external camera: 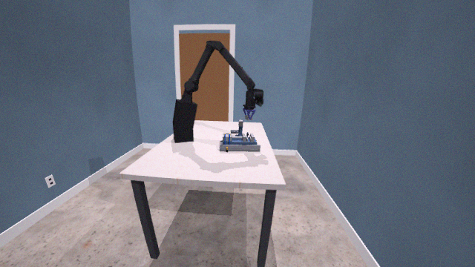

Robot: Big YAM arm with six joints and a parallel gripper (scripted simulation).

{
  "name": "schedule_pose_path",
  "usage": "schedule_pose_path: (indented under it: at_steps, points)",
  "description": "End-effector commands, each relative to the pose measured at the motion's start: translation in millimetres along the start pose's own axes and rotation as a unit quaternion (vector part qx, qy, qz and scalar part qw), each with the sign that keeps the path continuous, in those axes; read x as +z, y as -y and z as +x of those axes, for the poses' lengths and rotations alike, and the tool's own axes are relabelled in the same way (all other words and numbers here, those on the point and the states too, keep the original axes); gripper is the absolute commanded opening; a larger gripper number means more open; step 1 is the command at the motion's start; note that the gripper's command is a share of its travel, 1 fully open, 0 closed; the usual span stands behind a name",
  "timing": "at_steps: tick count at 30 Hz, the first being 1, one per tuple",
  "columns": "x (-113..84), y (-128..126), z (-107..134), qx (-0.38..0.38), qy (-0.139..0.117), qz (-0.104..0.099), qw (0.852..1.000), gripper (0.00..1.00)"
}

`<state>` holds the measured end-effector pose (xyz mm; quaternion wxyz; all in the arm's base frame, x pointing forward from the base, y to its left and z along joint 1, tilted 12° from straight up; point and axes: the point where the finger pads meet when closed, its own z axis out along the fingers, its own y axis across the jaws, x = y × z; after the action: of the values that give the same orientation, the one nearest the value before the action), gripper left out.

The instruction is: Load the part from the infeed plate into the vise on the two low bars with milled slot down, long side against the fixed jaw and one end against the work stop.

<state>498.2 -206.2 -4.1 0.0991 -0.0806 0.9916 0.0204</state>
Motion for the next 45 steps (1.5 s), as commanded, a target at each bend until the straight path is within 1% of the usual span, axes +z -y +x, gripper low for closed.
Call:
schedule_pose_path:
  at_steps: [1, 2, 3, 4, 7, 11, 14, 16, 19, 20, 25, 45]
  points:
    - [-9.0, 22, -14, 0.052, 0.011, 0.007, 0.999, 0.0]
    - [-9.0, 22, -14, 0.052, 0.011, 0.007, 0.999, 0.0]
    - [-13.4, 18, -20, 0.053, 0.016, 0.009, 0.998, 0.0]
    - [-8.4, 22, -16, 0.064, 0.012, 0.006, 0.998, 0.0]
    - [-9.5, 35, -9, 0.092, 0.012, 0.007, 0.996, 0.0]
    - [-9.9, 43, -7, 0.115, 0.013, 0.007, 0.993, 0.0]
    - [-14.1, 47, -7, 0.125, 0.016, 0.009, 0.992, 0.0]
    - [-10.6, 48, -5, 0.131, 0.014, 0.008, 0.991, 0.0]
    - [-9.5, 45, -8, 0.128, 0.014, 0.007, 0.992, 0.0]
    - [-15.9, 38, -16, 0.12, 0.02, 0.008, 0.993, 0.0]
    - [-14.5, 44, -12, 0.129, 0.019, 0.009, 0.991, 0.0]
    - [-14.4, 44, -12, 0.129, 0.019, 0.009, 0.991, 0.0]
